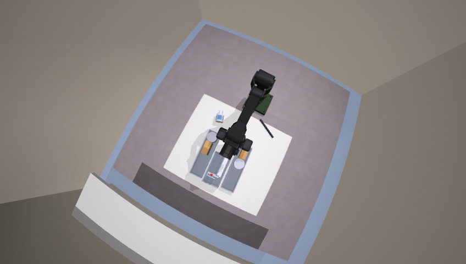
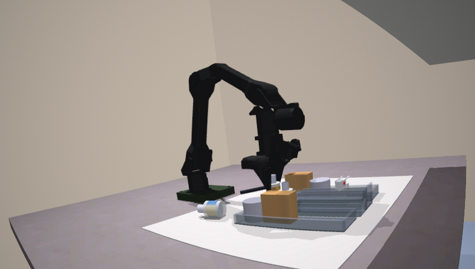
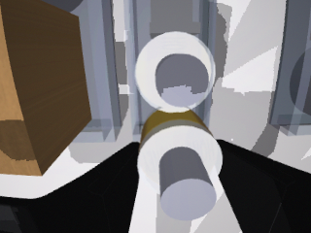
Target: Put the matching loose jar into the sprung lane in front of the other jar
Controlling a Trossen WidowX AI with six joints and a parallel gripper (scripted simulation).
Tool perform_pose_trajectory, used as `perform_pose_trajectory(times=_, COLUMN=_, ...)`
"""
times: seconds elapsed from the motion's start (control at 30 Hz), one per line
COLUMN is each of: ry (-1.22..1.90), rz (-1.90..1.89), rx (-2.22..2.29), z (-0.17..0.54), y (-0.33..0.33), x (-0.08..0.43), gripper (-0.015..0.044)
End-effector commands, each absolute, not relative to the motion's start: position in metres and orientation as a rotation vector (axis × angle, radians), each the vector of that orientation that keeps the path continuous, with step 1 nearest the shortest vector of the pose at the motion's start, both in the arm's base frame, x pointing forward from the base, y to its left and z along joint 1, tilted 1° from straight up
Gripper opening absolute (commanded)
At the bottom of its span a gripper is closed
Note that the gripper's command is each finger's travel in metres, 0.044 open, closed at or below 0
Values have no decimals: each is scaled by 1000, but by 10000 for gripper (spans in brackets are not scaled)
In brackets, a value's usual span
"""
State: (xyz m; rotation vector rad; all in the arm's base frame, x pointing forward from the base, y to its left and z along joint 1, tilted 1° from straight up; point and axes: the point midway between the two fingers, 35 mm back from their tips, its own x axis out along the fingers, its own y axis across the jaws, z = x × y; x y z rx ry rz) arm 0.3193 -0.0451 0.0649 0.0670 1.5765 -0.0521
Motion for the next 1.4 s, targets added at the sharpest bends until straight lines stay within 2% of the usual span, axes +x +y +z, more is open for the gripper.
perform_pose_trajectory(times=0.0, ry=1548, rz=-53, rx=68, z=69, y=-45, x=329, gripper=0)
perform_pose_trajectory(times=1.37, ry=1546, rz=-53, rx=68, z=74, y=-46, x=344, gripper=0)
